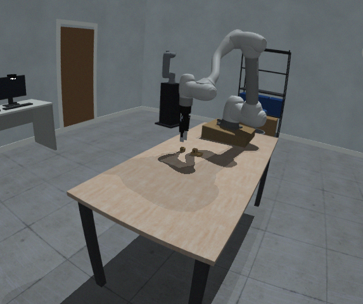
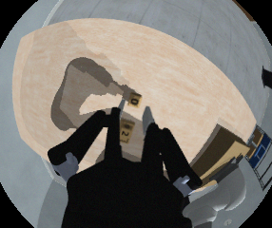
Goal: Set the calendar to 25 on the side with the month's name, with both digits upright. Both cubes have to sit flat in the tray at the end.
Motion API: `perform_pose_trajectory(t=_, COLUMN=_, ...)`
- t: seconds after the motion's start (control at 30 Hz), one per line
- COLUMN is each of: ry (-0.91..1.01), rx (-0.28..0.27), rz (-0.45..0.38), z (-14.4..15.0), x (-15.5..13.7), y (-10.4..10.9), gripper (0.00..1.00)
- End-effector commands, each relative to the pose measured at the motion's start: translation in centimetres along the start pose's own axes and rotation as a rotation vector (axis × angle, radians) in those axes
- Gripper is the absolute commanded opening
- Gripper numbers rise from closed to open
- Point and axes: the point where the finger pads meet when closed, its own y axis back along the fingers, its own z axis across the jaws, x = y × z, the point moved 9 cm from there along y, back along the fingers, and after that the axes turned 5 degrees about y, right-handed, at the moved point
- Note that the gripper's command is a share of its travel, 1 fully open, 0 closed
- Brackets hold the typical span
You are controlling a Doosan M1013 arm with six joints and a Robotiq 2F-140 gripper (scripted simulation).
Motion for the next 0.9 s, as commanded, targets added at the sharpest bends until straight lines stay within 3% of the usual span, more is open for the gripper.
perform_pose_trajectory(t=0.0, ry=0.0, rx=0.0, rz=0.0, z=0.0, x=0.0, y=-0.4, gripper=0.35)
perform_pose_trajectory(t=0.87, ry=0.0, rx=0.0, rz=0.0, z=0.0, x=0.0, y=-3.5, gripper=0.35)
